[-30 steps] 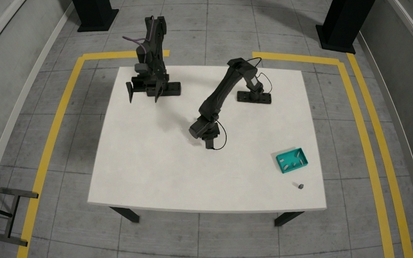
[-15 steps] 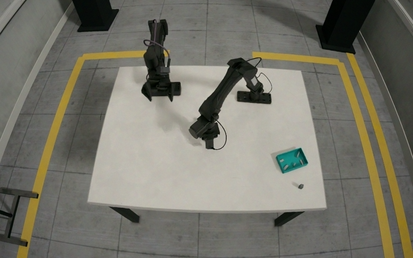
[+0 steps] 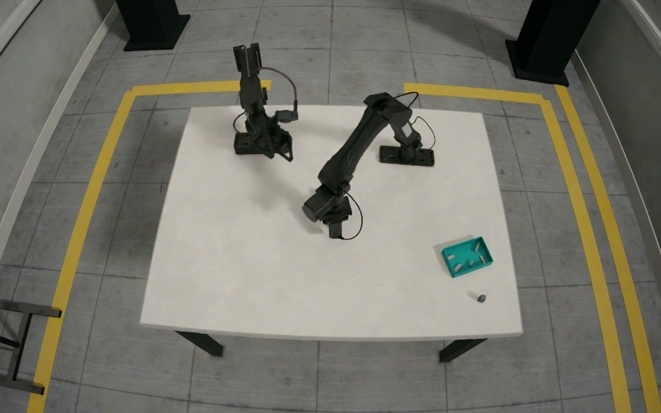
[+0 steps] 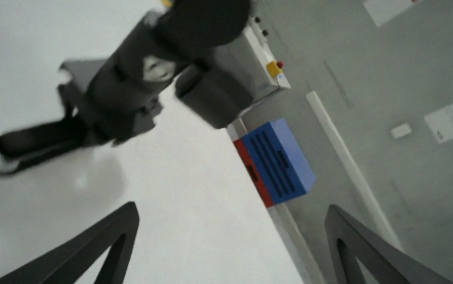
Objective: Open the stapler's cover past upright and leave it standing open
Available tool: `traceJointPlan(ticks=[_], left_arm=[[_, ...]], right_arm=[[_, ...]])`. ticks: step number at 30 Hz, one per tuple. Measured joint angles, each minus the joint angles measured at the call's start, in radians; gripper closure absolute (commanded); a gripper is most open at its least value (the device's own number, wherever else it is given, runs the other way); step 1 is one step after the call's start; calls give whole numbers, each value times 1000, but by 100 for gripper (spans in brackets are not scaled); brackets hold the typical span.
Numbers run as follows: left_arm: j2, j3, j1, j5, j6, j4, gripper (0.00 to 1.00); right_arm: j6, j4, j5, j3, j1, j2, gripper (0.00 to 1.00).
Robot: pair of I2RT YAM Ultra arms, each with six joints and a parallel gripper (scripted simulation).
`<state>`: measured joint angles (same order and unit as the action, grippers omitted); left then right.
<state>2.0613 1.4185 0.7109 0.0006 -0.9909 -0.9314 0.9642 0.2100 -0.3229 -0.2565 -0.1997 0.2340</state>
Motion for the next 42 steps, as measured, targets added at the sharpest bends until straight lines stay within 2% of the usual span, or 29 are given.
traceJointPlan(ticks=[7,13,19,24,34,42], left_arm=[[0,0,0,0,0,0,71],[0,0,0,0,0,0,71],[0,0,0,0,0,0,71],[0,0,0,0,0,0,71],[0,0,0,0,0,0,71],[0,0,0,0,0,0,71]], right_arm=[[68,160,182,28,-61,-142,0],[62,225,325,37,-150,-190,0],[47,259,412,36,-330,-214,0],[75,285,447,43,-480,-215,0],[45,322,660,65,-712,-215,0],[82,351,747,101,-964,-215,0]])
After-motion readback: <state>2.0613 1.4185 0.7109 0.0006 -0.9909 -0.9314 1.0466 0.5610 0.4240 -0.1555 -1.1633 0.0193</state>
